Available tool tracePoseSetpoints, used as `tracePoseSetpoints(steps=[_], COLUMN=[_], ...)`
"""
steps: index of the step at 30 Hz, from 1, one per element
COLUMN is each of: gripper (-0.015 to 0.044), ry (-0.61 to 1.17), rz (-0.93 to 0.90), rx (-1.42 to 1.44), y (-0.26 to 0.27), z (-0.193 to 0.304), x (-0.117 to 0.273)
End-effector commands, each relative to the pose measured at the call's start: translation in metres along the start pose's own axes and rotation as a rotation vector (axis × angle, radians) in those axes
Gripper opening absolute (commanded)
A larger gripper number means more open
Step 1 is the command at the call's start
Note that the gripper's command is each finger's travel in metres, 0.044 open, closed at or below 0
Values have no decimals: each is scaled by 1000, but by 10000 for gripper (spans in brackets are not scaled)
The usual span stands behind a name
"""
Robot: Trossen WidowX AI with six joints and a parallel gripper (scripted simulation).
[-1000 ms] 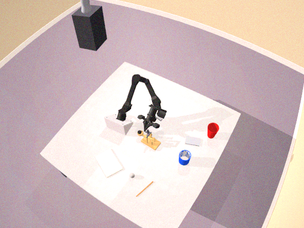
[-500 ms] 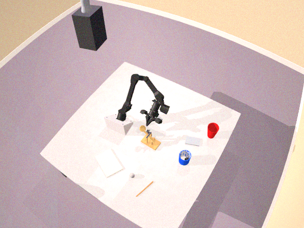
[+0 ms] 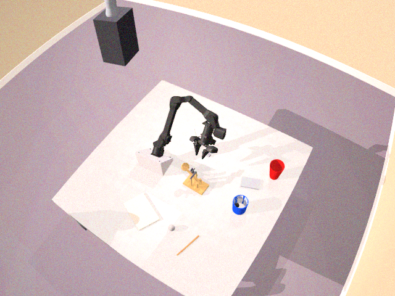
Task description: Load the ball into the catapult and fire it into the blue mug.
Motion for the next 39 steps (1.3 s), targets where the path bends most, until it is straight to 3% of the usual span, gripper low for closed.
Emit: tracePoseSetpoints(steps=[1,6,21,39], gripper=[315,440,440,440], ry=[-49,-122,-356,-671], rz=[10,25,45,12], rx=[-103,-259,-718,-1232], y=[-19,-46,-123,-196], z=[3,11,54,141], x=[2,6,11,4])
Point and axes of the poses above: the point midway between the two fingers, 35 mm back from their tips, its own x axis back along the fingers, its own y axis across the jaws, z = x × y, the point moved 8 cm from there along x, back along the fingers, and after that the axes turned 9 degrees about x, right-handed, at the moved point
